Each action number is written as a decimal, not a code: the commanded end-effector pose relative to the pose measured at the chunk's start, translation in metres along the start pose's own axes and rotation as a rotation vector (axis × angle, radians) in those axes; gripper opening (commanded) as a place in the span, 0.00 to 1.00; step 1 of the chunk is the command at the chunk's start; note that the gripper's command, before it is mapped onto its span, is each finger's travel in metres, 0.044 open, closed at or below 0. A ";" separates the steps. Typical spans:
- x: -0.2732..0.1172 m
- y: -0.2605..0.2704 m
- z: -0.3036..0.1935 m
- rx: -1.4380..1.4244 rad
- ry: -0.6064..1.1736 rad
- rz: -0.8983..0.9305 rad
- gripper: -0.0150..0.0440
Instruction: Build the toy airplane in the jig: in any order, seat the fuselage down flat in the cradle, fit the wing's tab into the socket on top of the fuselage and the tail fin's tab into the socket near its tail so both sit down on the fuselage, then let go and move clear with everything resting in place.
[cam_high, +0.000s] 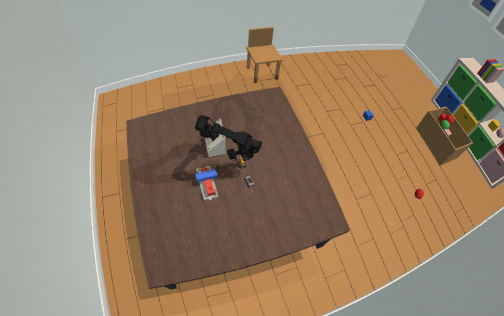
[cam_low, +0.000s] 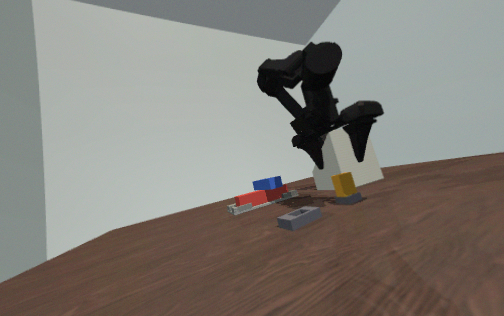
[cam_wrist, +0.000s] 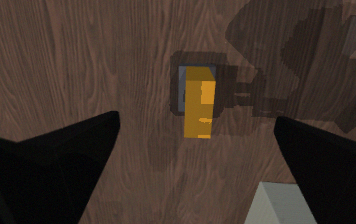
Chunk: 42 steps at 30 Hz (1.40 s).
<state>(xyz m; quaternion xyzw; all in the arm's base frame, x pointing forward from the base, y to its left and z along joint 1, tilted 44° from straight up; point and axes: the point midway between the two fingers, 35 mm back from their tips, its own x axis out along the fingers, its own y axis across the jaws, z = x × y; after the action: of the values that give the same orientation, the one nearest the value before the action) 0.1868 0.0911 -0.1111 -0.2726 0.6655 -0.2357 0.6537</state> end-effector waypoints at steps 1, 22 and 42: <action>0.009 -0.001 -0.001 -0.005 0.004 -0.008 1.00; 0.043 -0.002 -0.001 -0.006 0.005 -0.010 1.00; 0.054 -0.003 -0.002 -0.004 0.004 -0.011 0.51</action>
<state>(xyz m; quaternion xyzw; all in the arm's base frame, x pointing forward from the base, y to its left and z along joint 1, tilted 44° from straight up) 0.1851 0.0535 -0.1489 -0.2751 0.6664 -0.2386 0.6507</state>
